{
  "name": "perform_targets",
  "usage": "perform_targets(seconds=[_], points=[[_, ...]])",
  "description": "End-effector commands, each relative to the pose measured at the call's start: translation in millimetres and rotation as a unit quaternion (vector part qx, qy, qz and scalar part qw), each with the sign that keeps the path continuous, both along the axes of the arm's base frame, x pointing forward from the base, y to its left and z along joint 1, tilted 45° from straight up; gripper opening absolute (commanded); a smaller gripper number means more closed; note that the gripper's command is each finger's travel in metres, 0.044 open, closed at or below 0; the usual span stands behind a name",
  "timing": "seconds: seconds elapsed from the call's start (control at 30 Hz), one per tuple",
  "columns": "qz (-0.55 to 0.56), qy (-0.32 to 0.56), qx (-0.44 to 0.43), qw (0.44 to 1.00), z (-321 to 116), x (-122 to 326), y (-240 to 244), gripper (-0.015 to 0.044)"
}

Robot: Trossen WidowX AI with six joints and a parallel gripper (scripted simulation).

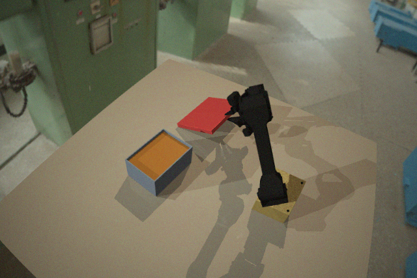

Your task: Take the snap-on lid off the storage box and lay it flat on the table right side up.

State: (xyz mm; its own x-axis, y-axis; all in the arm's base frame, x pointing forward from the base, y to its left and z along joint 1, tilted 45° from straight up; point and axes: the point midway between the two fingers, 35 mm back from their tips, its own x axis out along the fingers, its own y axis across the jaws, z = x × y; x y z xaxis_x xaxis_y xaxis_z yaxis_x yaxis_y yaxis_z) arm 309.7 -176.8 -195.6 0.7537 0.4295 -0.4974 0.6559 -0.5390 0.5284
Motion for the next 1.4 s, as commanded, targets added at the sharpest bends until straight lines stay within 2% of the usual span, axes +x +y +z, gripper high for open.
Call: perform_targets(seconds=[0.0,0.2,0.53,0.6,0.8,1.37], points=[[0.002,0.008,0.004,1.000,-5.6,-1.7,6.7,0.0000],[0.002,0.008,0.004,1.000,-9.0,-1.9,10.2,0.0000],[0.002,0.008,0.004,1.000,-3.6,0.3,4.0,0.0263],[0.002,0.008,0.004,1.000,-3.6,0.3,4.0,0.0275],[0.002,0.008,0.003,1.000,-2.7,-10.6,4.4,0.0432],[0.002,0.009,0.003,1.000,-1.2,-45.4,4.4,0.0440]])
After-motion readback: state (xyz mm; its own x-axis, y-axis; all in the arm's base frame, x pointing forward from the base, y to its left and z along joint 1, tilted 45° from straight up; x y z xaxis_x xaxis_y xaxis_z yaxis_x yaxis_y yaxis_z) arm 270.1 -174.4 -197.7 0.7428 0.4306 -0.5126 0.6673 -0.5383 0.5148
